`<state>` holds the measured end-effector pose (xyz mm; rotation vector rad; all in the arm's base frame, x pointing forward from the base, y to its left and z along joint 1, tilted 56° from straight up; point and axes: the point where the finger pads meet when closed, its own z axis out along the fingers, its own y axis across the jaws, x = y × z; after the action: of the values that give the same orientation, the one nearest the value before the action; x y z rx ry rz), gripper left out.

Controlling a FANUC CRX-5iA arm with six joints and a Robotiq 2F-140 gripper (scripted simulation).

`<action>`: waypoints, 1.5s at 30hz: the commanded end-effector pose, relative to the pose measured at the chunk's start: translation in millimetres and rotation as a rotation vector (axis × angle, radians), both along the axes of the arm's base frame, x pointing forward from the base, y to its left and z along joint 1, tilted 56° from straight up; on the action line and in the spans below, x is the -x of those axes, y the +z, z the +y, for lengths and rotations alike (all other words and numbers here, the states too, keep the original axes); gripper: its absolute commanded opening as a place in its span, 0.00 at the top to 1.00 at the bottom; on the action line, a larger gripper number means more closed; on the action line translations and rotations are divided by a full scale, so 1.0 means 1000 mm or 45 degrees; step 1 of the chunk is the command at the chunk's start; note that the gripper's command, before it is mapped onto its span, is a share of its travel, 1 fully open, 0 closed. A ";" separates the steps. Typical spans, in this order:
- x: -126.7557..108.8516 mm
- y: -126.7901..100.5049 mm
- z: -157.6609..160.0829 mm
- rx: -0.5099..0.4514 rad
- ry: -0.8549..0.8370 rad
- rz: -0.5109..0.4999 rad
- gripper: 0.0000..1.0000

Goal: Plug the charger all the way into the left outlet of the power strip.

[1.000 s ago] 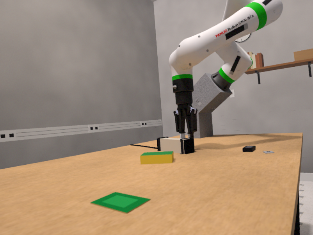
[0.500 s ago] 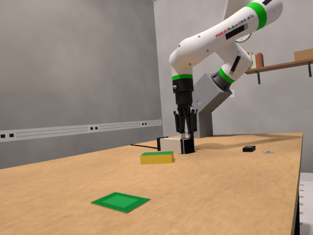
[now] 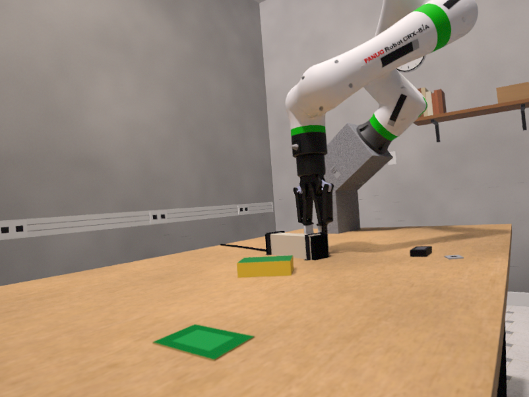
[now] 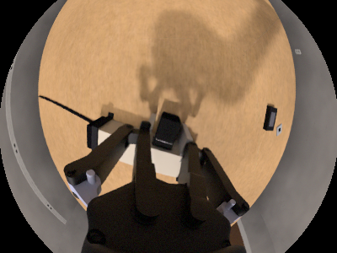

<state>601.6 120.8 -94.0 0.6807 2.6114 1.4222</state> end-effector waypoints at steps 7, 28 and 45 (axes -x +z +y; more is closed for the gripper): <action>0.002 0.004 -0.006 0.001 -0.001 -0.001 0.62; 0.017 0.034 -0.048 0.001 -0.001 -0.001 0.62; 0.030 0.061 -0.084 0.001 -0.001 -0.001 0.62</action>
<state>571.5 38.7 -34.6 0.6807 2.6112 1.4221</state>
